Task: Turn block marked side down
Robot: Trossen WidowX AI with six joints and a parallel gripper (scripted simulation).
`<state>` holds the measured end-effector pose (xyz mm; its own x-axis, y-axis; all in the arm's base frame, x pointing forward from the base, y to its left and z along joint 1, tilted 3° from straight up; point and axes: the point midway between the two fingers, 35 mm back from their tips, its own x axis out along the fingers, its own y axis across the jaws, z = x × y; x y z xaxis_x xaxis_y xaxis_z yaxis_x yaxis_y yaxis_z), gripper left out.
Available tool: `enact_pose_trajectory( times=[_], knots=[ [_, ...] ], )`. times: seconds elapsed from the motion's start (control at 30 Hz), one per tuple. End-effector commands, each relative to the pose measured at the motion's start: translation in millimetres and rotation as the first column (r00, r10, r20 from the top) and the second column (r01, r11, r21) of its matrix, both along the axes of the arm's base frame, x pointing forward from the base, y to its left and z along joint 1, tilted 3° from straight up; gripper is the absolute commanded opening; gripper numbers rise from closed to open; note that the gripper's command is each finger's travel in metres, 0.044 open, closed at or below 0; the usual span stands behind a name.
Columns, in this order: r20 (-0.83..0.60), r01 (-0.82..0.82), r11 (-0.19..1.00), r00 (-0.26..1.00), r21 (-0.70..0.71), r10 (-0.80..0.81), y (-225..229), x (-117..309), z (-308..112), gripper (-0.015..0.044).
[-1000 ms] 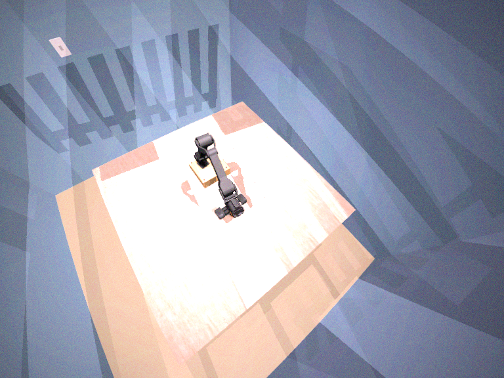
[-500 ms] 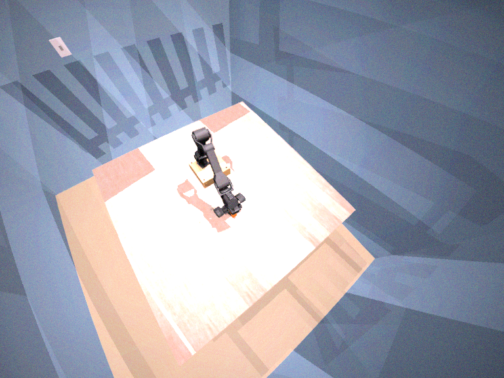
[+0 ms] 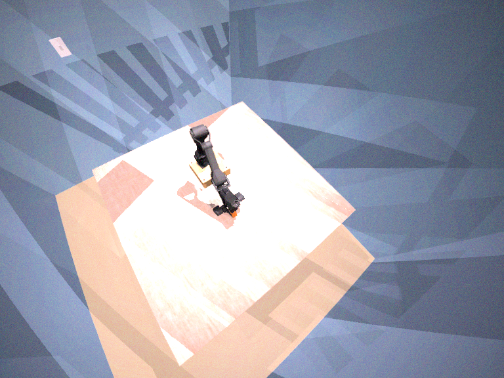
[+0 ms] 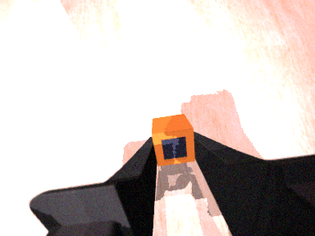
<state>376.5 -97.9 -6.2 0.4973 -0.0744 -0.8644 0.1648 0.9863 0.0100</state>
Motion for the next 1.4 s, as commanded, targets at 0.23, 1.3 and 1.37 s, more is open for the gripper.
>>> enact_pose_trajectory(
  times=[0.23,1.3,1.37],
  knots=[
    [0.147,0.008,1.000,0.989,-0.017,-0.006,-1,7,-21,0.0000],
    [0.490,0.028,0.997,0.872,-0.074,0.012,3,-7,-25,0.0000],
    [0.490,0.028,0.997,0.872,-0.074,0.012,3,-7,-25,0.0000]
  ],
)
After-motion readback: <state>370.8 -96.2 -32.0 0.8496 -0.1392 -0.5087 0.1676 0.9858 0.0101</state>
